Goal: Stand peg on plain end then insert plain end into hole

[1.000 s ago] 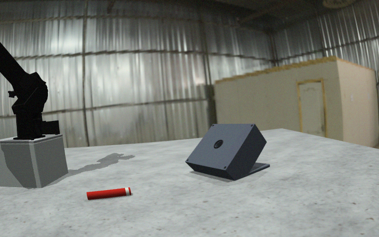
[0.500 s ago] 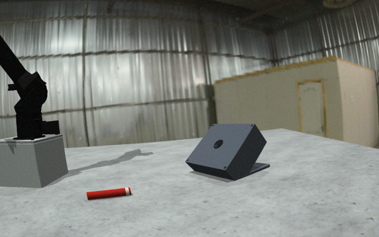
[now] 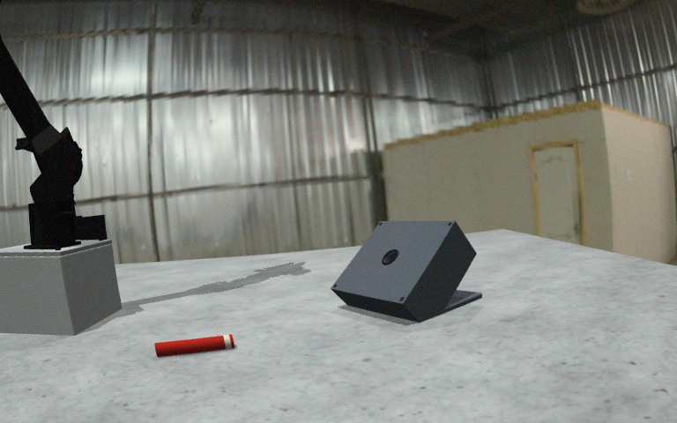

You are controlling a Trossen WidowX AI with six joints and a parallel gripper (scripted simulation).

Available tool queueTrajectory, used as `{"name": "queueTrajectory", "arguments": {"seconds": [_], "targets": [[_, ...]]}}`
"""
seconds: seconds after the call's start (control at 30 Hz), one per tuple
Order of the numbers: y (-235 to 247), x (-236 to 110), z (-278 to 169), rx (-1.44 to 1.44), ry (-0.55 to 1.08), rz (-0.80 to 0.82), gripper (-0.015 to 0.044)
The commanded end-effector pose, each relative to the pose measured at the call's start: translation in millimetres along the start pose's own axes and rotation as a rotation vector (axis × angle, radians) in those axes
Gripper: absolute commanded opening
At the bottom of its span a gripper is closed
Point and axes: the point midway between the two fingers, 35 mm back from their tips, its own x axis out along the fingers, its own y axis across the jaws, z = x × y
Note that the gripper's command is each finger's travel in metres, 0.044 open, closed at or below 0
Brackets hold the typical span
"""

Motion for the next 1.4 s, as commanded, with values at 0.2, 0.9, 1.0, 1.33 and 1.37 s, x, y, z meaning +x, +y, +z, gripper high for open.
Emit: {"name": "queueTrajectory", "arguments": {"seconds": [0.2, 0.9, 1.0, 1.33, 1.37], "targets": [[-53.8, 1.7, 92.3, 0.122, -0.289, -0.130, 0.0440], [-150.1, -73.4, 246.5, 0.400, -0.844, -0.313, 0.0440], [-164.6, -91.6, 264.8, 0.447, -0.927, -0.336, 0.0440], [-212.3, -162.6, 312.6, 0.624, -1.212, -0.396, 0.0440], [-216.9, -170.3, 316.1, 0.643, -1.240, -0.401, 0.0440]]}}
